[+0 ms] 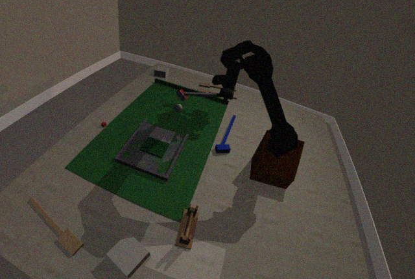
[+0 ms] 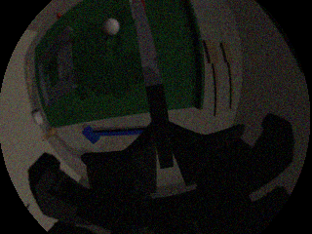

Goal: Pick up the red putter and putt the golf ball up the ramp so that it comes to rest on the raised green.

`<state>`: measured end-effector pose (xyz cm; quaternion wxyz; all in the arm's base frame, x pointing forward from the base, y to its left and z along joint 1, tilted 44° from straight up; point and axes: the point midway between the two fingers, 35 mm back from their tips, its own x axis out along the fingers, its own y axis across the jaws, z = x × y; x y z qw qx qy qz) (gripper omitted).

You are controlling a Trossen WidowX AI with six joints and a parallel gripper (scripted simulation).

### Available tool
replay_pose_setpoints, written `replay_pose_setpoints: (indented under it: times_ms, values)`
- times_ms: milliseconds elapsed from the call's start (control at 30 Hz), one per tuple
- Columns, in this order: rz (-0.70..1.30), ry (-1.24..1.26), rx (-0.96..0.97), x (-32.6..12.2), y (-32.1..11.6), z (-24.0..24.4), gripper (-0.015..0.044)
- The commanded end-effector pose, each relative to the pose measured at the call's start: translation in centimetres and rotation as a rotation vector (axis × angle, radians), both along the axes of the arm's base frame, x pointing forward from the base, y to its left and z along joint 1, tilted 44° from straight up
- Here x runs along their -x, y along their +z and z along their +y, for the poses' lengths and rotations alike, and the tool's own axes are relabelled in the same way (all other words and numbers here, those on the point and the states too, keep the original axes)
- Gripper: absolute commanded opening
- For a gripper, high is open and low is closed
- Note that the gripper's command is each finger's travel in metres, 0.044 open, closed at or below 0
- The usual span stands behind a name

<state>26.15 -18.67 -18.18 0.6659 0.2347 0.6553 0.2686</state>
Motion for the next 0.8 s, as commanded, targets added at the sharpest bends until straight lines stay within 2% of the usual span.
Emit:
replay_pose_setpoints:
  times_ms: [0,767]
  values:
    - [-0.002,-0.007,-0.005,-0.1,-0.5,0.6,0.0000]
    - [0.002,0.003,-0.004,0.0,-1.8,1.8,0.0000]
